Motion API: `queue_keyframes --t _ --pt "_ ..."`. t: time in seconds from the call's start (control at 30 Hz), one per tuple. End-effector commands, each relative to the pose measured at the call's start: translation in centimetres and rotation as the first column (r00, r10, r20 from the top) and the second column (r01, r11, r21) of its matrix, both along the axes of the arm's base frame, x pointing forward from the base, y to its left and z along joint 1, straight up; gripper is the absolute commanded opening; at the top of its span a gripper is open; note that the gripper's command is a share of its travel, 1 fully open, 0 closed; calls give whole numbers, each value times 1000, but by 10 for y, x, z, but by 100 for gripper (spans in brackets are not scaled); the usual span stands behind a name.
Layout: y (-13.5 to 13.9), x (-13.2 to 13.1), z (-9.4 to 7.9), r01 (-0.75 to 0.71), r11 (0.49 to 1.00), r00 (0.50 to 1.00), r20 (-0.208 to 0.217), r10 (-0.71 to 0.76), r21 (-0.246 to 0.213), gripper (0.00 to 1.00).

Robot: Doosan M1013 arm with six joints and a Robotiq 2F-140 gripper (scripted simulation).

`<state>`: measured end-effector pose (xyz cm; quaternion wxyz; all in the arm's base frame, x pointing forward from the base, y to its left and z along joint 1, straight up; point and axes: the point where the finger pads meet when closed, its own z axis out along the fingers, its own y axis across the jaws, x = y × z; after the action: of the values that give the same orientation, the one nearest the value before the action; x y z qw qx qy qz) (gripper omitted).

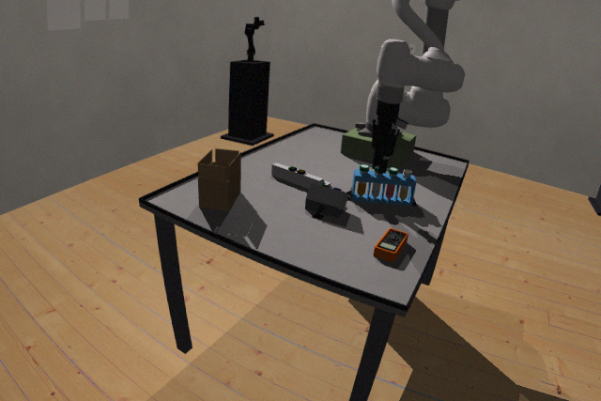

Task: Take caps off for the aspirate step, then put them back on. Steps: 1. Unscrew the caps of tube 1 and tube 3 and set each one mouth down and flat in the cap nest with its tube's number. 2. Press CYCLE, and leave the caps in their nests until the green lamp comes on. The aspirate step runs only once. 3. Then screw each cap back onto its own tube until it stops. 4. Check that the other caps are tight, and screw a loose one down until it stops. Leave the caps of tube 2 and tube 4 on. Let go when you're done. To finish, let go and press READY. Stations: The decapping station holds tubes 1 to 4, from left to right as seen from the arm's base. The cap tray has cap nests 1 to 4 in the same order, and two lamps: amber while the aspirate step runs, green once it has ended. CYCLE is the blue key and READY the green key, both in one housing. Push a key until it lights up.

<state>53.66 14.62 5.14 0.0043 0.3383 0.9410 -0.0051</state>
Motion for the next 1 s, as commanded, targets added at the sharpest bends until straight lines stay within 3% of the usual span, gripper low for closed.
queue_keyframes --t 0.0,0.03,0.07,0.47,0.53,0.67,0.77,0.83,0.97 --pt "0 0 1 -29 999 1000 -3 29 14 30" --pt "0 0 1 -29 999 1000 -3 29 14 30" --pt "0 0 1 -29 999 1000 -3 29 14 41" --pt "0 0 1 -29 999 1000 -3 29 14 41" --pt "0 1 1 137 990 991 -4 -137 14 41" --pt "0 0 1 379 925 926 -4 -379 15 41" --pt "0 0 1 542 841 841 -5 -542 15 41" --pt "0 0 1 542 841 841 -5 -542 15 41" --pt "0 0 1 770 638 638 -6 -770 16 41"
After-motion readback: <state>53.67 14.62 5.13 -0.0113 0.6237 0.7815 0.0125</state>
